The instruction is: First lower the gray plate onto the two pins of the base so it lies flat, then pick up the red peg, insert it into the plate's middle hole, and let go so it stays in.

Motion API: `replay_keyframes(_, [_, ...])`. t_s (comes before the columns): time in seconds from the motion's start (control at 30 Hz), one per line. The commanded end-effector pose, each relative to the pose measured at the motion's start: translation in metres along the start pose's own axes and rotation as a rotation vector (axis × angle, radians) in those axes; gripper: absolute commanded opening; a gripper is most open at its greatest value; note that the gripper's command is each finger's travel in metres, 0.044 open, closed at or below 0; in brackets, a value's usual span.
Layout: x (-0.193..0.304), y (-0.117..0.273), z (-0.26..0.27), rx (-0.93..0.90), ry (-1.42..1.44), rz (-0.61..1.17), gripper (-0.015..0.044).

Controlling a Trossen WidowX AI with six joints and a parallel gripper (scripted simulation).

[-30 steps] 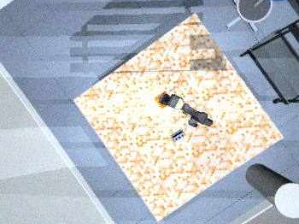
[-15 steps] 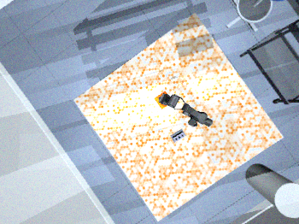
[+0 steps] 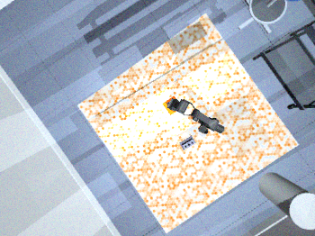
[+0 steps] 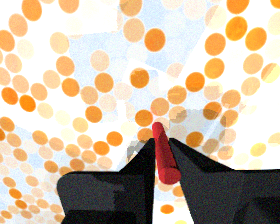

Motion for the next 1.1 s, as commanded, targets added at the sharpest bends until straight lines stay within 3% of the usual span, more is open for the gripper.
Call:
replay_keyframes(0.0, [0.0,0.011,0.003,-0.01,-0.006,0.003,0.0])
replay_keyframes(0.67, [0.0,0.076,0.008,-0.01,-0.006,0.003,0.0])
replay_keyframes(1.07, [-0.029,0.067,0.014,-0.007,-0.002,-0.003,0.0])
Point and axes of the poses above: the point midway between the two fingers, 35 mm back from their tips, its own y axis back along the fingers, its own z axis across the jaws, x = y × z, the point moved 3 cm from there along y, back along the fingers, and after that the axes turned 3 degrees about y, right-handed, at the moved point
